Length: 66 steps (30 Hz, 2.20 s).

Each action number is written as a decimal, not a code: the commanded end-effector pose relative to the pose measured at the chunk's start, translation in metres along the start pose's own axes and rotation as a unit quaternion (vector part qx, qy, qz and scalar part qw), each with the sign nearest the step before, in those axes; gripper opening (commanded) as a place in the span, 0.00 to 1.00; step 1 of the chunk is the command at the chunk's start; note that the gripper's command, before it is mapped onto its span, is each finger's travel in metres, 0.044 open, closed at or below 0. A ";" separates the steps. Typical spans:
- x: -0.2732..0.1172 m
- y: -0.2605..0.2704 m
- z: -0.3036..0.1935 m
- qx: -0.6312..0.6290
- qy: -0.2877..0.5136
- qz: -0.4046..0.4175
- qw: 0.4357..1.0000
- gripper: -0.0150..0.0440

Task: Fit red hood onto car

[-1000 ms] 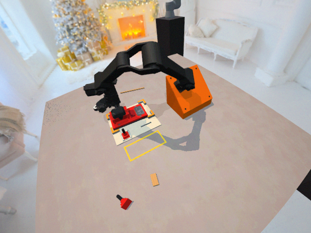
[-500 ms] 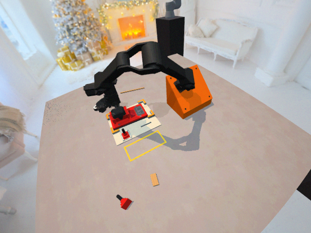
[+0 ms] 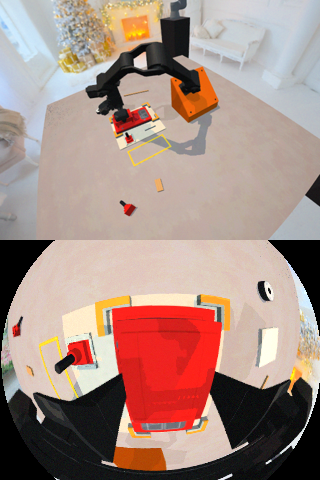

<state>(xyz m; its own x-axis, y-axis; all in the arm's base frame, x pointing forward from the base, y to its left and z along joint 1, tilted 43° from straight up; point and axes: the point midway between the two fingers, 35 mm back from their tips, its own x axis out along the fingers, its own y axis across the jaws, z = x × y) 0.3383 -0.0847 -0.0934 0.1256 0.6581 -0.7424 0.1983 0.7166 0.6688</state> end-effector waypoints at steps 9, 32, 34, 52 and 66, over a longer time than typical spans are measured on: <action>0.001 0.000 -0.001 0.000 -0.002 0.000 1.000 0.25; 0.012 0.000 -0.001 0.000 -0.002 0.001 1.000 0.25; 0.013 0.000 -0.001 0.000 -0.002 0.001 1.000 0.25; 0.014 0.000 -0.001 -0.002 -0.001 0.000 1.000 0.57; 0.012 0.000 -0.001 -0.002 -0.001 -0.001 1.000 1.00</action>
<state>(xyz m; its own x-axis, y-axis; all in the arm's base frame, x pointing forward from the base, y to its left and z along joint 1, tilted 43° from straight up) 0.3393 -0.0751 -0.1035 0.1276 0.6570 -0.7430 0.1952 0.7178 0.6683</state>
